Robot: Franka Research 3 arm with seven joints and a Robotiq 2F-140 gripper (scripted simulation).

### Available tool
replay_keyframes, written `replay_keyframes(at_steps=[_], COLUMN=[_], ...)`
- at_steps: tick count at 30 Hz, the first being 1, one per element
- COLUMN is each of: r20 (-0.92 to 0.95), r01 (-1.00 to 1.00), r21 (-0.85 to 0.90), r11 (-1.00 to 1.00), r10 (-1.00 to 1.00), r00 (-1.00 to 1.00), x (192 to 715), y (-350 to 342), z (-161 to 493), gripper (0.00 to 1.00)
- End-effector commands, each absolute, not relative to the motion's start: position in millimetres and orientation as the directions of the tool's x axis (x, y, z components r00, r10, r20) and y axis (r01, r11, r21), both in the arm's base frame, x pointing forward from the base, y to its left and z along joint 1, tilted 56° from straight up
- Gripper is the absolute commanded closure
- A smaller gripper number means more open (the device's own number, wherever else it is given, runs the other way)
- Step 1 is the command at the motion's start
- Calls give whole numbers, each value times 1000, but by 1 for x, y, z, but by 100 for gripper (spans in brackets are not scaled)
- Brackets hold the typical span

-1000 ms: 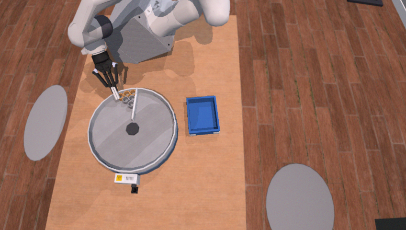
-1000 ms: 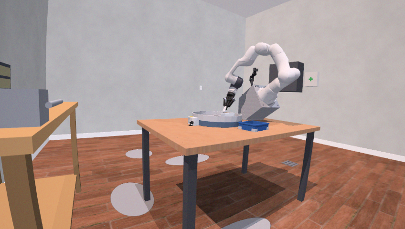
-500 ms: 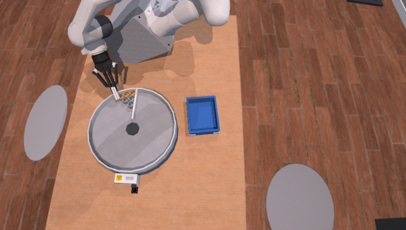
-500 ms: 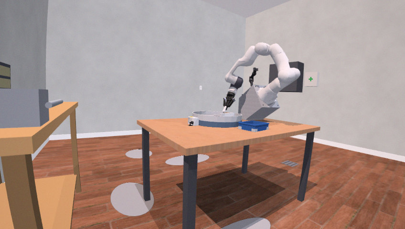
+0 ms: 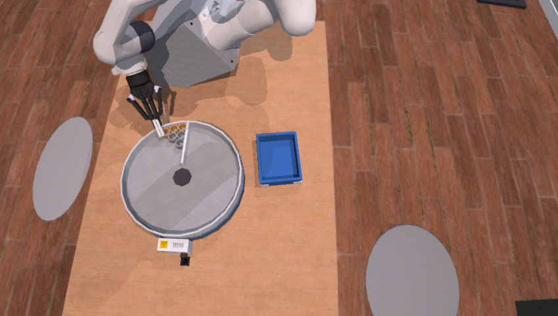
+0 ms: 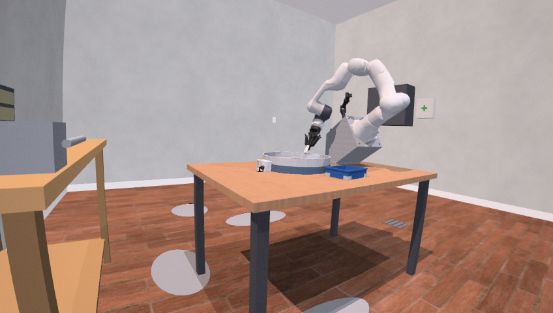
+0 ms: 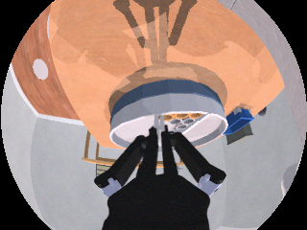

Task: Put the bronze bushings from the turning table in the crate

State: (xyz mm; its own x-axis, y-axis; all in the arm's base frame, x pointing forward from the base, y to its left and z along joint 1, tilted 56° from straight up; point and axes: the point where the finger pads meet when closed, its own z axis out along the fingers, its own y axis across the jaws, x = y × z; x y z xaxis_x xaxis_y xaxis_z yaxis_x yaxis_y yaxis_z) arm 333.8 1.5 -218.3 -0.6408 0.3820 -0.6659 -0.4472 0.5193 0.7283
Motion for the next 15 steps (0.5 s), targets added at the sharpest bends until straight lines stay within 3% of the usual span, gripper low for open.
replay_keyframes(at_steps=[1, 15], r20=[-668, -668], r01=[-451, -451], r21=[727, 727], r11=[517, 517], r10=[383, 383], r00=[-638, -638], x=[334, 331], y=[3, -33], z=[-216, -192], gripper=[100, 100])
